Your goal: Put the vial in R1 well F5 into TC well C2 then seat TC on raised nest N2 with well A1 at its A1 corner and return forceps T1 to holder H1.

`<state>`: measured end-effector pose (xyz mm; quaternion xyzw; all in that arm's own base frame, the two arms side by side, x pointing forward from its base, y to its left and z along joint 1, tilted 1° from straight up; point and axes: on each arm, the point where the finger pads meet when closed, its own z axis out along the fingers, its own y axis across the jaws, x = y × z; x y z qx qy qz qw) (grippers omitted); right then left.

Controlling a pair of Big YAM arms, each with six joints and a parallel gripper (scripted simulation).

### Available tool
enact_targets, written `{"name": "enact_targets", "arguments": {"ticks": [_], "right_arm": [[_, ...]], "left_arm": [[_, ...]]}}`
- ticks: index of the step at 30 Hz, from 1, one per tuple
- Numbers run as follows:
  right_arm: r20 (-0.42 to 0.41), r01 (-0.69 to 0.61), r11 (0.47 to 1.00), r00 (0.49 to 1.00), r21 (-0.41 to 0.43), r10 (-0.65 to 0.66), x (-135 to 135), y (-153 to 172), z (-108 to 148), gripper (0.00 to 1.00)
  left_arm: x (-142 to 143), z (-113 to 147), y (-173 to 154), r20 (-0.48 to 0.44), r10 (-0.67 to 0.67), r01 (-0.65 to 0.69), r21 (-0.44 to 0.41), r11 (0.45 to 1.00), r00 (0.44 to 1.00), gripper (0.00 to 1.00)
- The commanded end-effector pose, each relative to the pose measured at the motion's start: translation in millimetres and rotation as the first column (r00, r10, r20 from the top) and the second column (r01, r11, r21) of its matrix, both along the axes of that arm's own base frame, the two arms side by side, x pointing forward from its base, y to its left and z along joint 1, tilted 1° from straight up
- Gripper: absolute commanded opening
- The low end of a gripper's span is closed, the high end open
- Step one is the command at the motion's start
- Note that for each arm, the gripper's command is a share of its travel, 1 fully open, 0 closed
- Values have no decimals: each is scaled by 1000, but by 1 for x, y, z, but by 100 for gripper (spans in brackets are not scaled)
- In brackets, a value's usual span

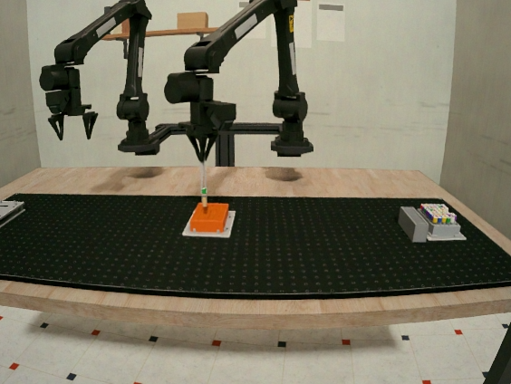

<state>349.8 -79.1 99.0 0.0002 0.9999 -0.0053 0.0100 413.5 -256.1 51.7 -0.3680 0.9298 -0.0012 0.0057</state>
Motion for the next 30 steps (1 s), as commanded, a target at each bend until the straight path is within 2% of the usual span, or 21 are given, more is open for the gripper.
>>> {"name": "enact_targets", "arguments": {"ticks": [1, 10, 30], "right_arm": [[-14, -8, 1000, 1000, 4, 8, 1, 0, 0, 100], [-14, -8, 1000, 1000, 4, 8, 1, 0, 0, 100], [-14, -8, 1000, 1000, 4, 8, 1, 0, 0, 100]], "left_arm": [[11, 24, -15, 63, -4, 6, -35, 999, 998, 9], [0, 14, -9, 40, -4, 5, -21, 1000, 999, 9], [-1, 17, -10, 38, -5, 6, -22, 1000, 999, 9]]}}
